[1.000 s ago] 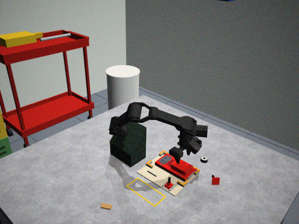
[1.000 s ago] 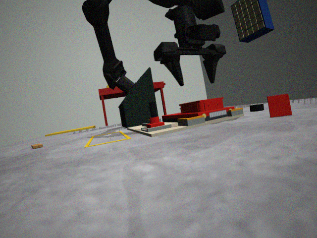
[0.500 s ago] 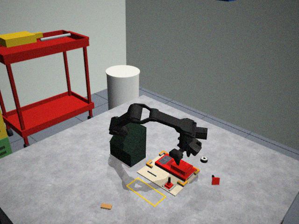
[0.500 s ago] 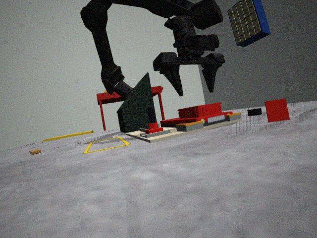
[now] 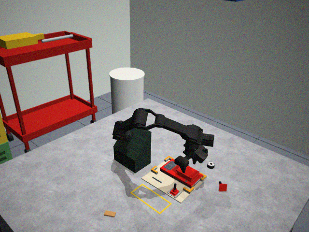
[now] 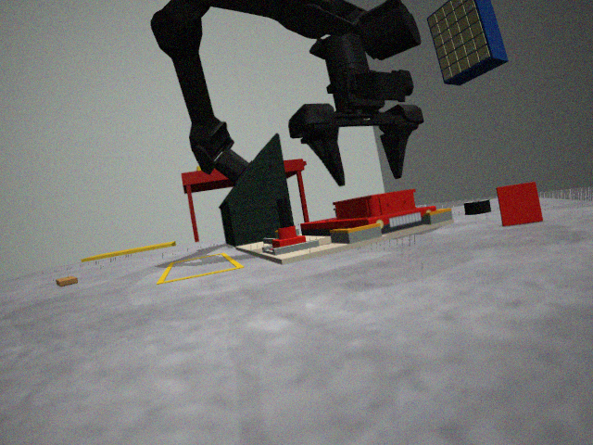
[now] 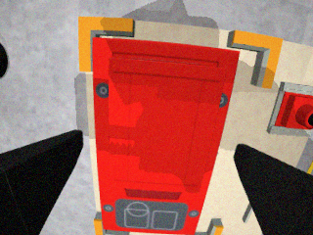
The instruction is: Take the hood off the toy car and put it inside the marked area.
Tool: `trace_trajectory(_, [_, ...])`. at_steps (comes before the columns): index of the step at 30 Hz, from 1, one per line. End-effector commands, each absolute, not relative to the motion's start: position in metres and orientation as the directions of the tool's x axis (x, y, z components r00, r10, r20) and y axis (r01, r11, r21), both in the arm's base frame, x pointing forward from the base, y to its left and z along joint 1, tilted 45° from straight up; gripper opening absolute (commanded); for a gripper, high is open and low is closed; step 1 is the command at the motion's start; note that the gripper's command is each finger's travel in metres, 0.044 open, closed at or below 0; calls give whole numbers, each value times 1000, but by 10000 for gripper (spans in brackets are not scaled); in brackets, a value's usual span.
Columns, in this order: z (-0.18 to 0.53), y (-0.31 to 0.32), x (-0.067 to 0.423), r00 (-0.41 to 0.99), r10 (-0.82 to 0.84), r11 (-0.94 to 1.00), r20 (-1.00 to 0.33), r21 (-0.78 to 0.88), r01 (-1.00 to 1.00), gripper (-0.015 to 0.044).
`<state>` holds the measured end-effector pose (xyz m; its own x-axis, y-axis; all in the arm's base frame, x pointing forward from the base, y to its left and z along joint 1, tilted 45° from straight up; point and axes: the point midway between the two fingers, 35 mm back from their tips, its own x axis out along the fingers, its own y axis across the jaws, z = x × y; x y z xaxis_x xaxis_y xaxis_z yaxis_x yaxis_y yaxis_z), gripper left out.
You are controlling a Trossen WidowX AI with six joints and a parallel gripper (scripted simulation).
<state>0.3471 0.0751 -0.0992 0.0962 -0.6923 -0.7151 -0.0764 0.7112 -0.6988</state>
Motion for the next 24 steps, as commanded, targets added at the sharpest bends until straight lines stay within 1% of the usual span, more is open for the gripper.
trace_trajectory(1, [-103, 70, 344, 90, -699, 704, -710, -704, -87, 440])
trace_trajectory(24, [-111, 62, 345, 90, -700, 704, -709, -705, -87, 440])
